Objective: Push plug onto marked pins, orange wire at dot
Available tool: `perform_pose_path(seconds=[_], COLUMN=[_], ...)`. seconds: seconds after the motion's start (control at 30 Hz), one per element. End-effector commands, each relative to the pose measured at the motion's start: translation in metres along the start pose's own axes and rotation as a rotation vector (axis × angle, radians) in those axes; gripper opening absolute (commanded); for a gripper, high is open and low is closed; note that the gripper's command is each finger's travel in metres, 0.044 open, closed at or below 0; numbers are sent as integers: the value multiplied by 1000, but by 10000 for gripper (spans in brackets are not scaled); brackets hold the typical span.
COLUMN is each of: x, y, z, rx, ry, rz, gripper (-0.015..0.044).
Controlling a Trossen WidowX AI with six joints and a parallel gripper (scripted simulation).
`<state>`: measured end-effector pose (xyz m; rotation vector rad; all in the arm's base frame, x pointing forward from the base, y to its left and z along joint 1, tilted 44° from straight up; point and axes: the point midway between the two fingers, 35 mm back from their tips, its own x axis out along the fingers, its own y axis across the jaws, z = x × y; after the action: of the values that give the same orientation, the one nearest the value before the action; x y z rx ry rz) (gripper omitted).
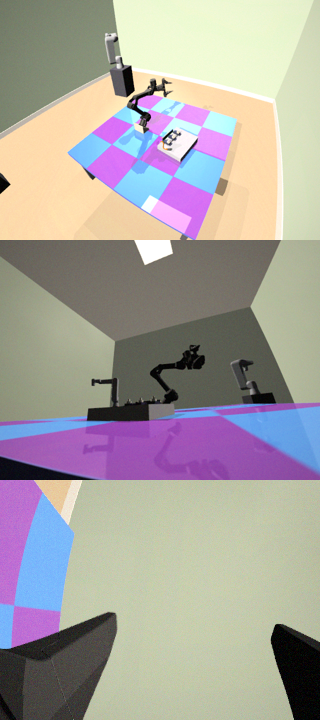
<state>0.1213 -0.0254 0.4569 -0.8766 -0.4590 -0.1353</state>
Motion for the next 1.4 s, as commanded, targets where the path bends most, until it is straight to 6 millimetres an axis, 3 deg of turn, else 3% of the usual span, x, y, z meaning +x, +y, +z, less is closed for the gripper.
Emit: perform_pose_path(seconds=[0.0,0.33,0.87,1.37], x=[0,4,27,57], y=[0,8,41,80], z=[0,12,33,27], rx=[0,34,143,269], ry=[0,-8,-18,17], rz=[0,-17,-21,21], gripper=[374,115,115,115])
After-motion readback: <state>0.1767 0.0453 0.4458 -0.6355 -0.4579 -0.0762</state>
